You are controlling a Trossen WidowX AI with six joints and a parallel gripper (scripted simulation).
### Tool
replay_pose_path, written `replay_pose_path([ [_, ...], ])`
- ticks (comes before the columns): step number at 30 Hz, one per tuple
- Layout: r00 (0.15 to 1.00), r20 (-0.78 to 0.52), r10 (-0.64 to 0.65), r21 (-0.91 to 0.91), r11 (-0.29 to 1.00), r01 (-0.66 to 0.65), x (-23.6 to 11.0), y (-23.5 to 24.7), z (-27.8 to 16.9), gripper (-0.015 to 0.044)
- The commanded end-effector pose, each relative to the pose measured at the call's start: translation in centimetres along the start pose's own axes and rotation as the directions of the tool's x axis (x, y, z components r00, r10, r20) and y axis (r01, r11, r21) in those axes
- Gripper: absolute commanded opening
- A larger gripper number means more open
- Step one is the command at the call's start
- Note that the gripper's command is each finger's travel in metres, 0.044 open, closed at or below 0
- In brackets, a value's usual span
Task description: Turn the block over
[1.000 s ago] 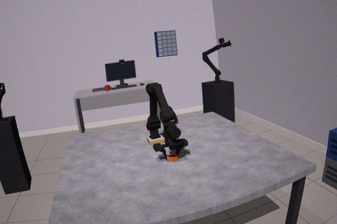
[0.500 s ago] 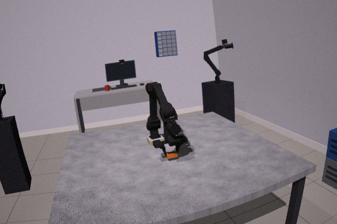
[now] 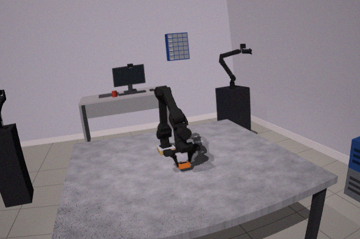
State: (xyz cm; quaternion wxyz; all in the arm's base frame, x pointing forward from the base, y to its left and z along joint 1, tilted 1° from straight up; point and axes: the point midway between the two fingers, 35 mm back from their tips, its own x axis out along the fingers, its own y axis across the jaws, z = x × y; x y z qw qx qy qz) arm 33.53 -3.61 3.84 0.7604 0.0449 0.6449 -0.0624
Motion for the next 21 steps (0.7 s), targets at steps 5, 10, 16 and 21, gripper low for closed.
replay_pose_path([
  [5,0.99,0.139,-0.005,0.005,1.0,0.004,0.24,-0.03,-0.08,0.0],
  [10,0.976,0.219,-0.005,0.005,1.0,0.004,0.28,-0.03,-0.19,0.0],
  [16,0.949,0.314,-0.005,0.006,1.0,0.004,0.2,-0.04,-0.43,0.0],
  [21,0.921,0.39,-0.006,0.007,1.0,0.003,0.04,-0.05,-0.72,0.0],
])
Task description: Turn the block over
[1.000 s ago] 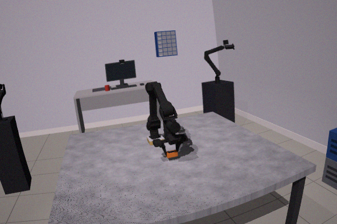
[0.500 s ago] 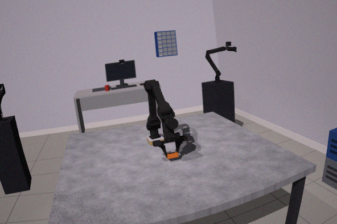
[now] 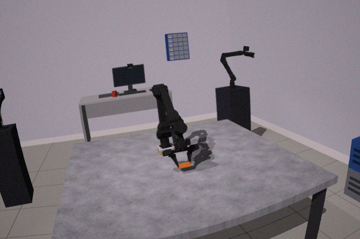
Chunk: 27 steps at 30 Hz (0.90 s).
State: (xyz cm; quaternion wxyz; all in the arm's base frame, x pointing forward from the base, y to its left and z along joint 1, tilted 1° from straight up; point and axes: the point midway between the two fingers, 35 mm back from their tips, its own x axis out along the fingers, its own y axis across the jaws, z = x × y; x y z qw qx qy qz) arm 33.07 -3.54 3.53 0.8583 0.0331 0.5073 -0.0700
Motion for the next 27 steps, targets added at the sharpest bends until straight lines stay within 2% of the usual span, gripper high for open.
replay_pose_path([
  [1,0.997,0.078,-0.003,0.007,1.0,0.003,-0.3,-0.1,-0.2,0.0],
  [9,0.994,0.11,-0.003,0.007,1.0,0.003,-0.2,-0.1,-0.2,0.0],
  [27,0.943,0.333,-0.003,0.003,1.0,0.002,3.7,0.1,-0.1,0.0],
])
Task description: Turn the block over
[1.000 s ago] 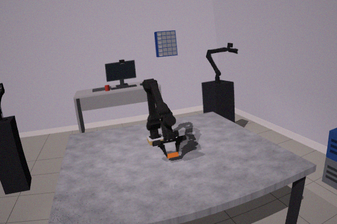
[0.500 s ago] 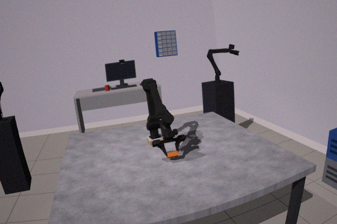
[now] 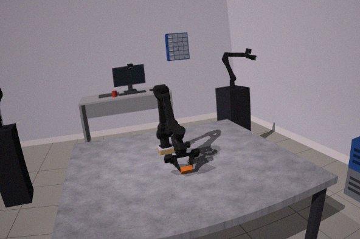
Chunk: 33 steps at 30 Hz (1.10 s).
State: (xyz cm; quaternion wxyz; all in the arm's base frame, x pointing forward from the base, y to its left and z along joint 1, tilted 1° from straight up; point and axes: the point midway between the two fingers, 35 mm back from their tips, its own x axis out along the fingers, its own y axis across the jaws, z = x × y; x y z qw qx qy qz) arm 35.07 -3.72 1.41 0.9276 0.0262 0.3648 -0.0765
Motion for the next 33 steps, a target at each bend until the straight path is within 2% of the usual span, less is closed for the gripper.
replay_pose_path([
  [1,0.999,0.035,-0.003,-0.005,1.0,0.003,0.6,-0.1,-1.1,0.0],
  [13,0.982,0.187,-0.004,0.01,1.0,0.003,0.6,-0.2,-1.9,0.0],
  [26,0.939,0.345,-0.002,-0.003,1.0,0.004,-1.2,-0.2,-2.4,0.0],
  [33,0.925,0.379,-0.002,-0.004,1.0,0.004,-1.7,-0.3,-2.2,0.0],
])
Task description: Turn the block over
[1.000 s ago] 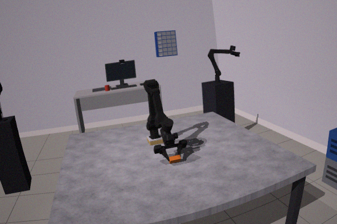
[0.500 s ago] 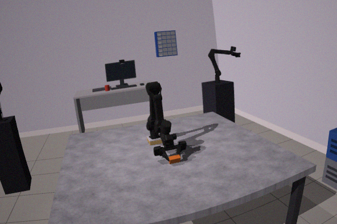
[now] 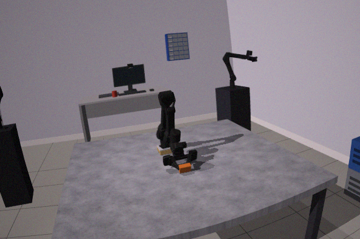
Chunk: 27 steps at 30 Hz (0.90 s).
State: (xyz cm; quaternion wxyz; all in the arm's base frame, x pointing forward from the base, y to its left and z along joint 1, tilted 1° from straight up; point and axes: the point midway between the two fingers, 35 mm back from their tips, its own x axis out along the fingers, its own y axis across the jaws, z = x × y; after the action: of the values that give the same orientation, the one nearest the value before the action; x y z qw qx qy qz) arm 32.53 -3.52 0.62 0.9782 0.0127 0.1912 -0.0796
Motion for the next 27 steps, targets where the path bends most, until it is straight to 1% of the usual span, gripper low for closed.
replay_pose_path([
  [1,1.0,0.029,-0.003,-0.007,1.0,0.003,-0.34,-0.06,0.32,0.0],
  [14,1.0,0.029,-0.003,-0.007,1.0,0.003,-0.34,-0.06,0.32,0.0],
  [27,1.0,0.029,-0.003,-0.007,1.0,0.003,-0.34,-0.06,0.32,0.0341],
])
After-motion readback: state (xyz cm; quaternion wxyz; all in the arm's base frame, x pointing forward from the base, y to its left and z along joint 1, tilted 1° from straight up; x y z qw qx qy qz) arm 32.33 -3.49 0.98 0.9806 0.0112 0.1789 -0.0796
